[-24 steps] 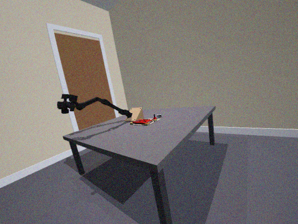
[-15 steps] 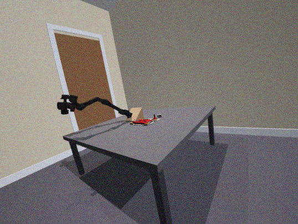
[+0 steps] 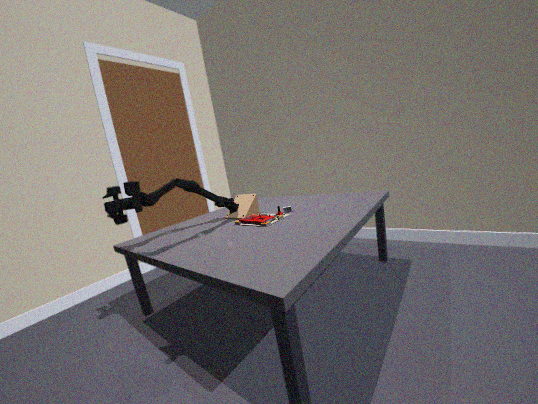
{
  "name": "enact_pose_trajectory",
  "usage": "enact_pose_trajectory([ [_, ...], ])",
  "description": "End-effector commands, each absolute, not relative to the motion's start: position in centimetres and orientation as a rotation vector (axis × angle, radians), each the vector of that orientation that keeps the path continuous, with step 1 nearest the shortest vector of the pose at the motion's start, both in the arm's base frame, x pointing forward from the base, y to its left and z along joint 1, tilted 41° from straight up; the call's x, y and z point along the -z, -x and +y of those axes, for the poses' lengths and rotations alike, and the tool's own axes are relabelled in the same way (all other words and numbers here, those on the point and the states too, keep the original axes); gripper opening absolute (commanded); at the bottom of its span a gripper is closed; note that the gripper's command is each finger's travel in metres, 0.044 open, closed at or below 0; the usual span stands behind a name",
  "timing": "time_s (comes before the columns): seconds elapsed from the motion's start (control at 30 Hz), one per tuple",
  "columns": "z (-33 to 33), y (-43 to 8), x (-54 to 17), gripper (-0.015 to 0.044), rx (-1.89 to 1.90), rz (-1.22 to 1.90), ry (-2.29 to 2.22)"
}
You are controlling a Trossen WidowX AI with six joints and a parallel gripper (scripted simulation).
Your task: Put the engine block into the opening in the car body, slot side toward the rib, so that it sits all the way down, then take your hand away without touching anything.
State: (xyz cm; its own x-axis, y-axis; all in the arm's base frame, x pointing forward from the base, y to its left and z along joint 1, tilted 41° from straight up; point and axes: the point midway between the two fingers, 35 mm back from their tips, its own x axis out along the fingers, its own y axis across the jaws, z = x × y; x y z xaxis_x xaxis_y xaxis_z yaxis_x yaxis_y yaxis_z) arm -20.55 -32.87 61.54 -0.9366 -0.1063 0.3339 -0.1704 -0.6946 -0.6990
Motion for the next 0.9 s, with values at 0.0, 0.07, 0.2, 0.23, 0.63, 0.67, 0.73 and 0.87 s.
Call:
enact_pose_trajectory([
  [0.0,-36.6,17.7,-60.1,0.044,-2.853,-1.345,-0.639],
  [0.07,-38.0,16.4,-59.5,0.044,-2.869,-1.402,-0.678],
  [0.2,-40.7,13.5,-58.2,0.044,-2.892,-1.518,-0.762],
  [0.23,-41.3,12.8,-57.9,0.044,-2.897,-1.546,-0.784],
  [0.63,-47.0,3.7,-53.7,0.044,-2.901,-1.869,-1.054],
  [0.67,-47.2,3.1,-53.4,0.044,-2.899,-1.888,-1.072],
  [0.73,-47.7,1.9,-52.8,0.044,-2.892,-1.927,-1.108],
  [0.87,-48.6,-0.5,-51.7,0.044,-2.876,-2.006,-1.182],
])
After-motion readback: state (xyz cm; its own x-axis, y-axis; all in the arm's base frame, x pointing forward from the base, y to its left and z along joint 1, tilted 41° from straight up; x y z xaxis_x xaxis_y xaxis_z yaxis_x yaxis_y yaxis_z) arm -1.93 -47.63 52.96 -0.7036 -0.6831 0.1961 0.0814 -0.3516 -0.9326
